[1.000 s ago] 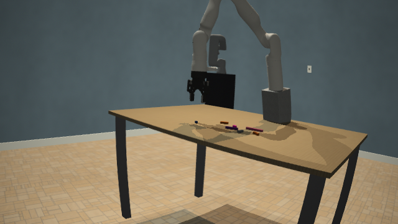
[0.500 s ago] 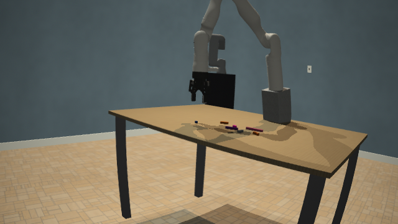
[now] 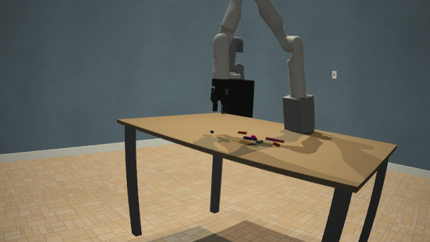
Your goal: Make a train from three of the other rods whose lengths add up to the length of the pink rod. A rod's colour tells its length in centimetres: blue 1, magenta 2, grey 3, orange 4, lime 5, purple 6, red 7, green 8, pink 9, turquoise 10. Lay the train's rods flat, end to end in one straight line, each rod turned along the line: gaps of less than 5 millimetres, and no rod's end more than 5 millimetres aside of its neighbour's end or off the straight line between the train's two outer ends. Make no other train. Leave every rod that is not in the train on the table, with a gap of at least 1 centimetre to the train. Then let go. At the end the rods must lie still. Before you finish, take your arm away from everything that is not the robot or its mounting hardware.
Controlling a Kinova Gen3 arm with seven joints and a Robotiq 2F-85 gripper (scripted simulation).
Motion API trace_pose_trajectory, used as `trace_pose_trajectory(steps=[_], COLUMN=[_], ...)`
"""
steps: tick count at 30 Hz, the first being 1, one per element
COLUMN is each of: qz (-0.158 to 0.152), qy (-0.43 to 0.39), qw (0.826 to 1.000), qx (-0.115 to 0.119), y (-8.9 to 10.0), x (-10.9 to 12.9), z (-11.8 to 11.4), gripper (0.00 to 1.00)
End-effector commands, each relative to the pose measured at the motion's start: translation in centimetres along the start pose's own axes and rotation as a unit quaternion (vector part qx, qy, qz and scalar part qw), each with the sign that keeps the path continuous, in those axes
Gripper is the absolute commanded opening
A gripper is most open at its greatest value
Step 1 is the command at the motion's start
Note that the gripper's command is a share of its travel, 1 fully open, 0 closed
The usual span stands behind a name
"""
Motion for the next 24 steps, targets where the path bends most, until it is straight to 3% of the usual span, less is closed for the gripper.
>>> trace_pose_trajectory(steps=[1, 14, 24], qz=[0.002, 0.005, 0.006], qy=[-0.011, -0.141, -0.275], qw=[1.0, 0.99, 0.961], qx=[0.0, 0.0, 0.002], y=[-0.2, -0.8, -1.2], x=[0.6, 2.9, 5.8], z=[1.5, 5.6, 9.6], gripper=[1.0, 1.0, 1.0])
Point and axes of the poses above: the point where the finger pads meet when closed, its own y axis back along the fingers, its own z axis across the jaws, x = y × z, the point moved 6 cm from there along y, back along the fingers, and after that the axes turned 12 degrees about -y, right-handed, at the moved point
